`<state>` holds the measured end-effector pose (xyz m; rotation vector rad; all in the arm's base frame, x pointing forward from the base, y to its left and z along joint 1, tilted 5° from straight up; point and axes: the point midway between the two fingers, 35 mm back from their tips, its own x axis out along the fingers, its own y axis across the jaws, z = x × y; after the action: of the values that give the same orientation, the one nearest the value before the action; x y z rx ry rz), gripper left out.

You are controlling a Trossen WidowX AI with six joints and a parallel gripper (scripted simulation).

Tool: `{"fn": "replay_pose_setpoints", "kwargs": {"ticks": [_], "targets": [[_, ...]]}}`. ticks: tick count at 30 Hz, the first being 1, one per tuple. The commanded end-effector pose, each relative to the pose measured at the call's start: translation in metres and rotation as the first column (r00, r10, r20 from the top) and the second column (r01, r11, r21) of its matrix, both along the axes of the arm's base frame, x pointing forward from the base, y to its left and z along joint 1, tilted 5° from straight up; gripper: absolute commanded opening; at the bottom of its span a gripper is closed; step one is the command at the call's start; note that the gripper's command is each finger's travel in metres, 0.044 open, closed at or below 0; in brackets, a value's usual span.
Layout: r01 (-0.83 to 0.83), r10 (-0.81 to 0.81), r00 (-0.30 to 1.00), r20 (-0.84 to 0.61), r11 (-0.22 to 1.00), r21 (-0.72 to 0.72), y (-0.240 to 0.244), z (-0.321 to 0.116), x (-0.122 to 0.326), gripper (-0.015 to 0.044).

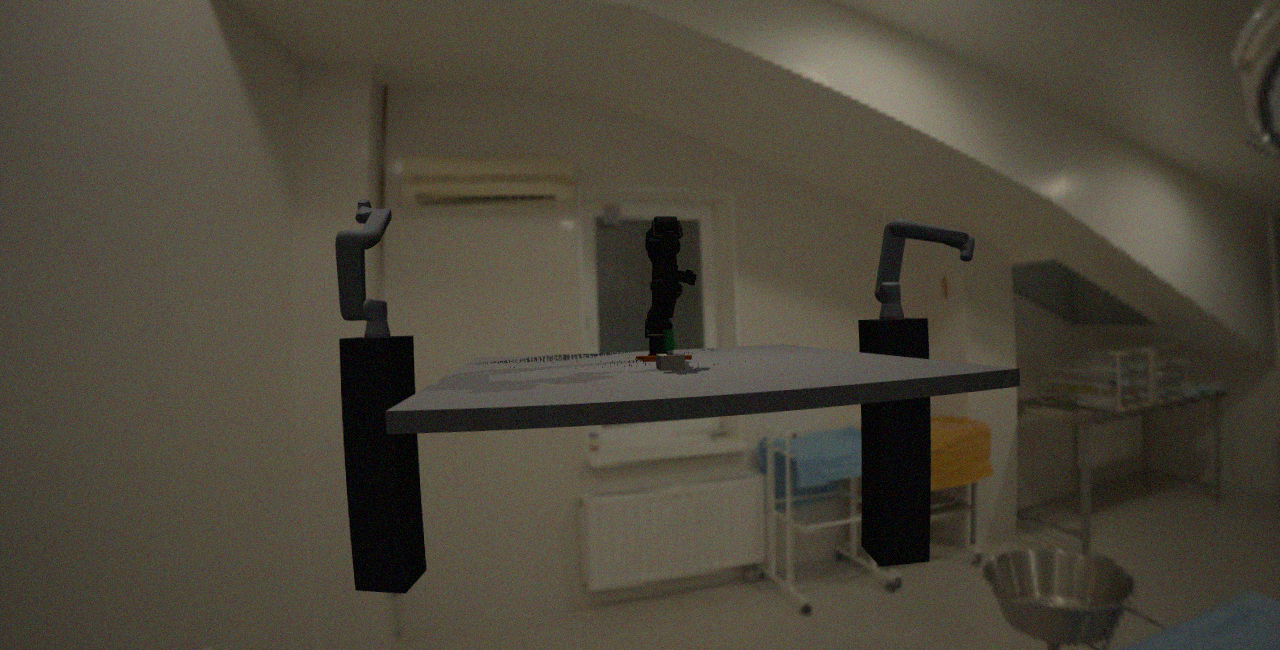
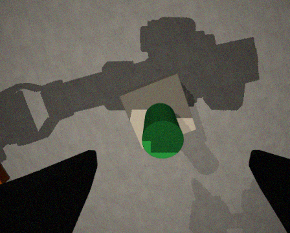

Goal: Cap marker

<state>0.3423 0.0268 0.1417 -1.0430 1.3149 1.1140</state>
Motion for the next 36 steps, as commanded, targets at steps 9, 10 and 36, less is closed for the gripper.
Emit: {"fn": "replay_pose_setpoints", "kwargs": {"ticks": [9, 10, 36], "targets": [[0.601, -0.602, 0.799, -0.008, 0.798, -0.036, -0.001, 0.004, -0.003, 0.023], [0.678, -0.679, 0.734, -0.006, 0.734, -0.041, -0.001, 0.003, -0.003, 0.0204], [0.929, -0.931, 0.365, 0.008, 0.364, -0.06, -0.002, -0.007, -0.004, 0.0]]}}
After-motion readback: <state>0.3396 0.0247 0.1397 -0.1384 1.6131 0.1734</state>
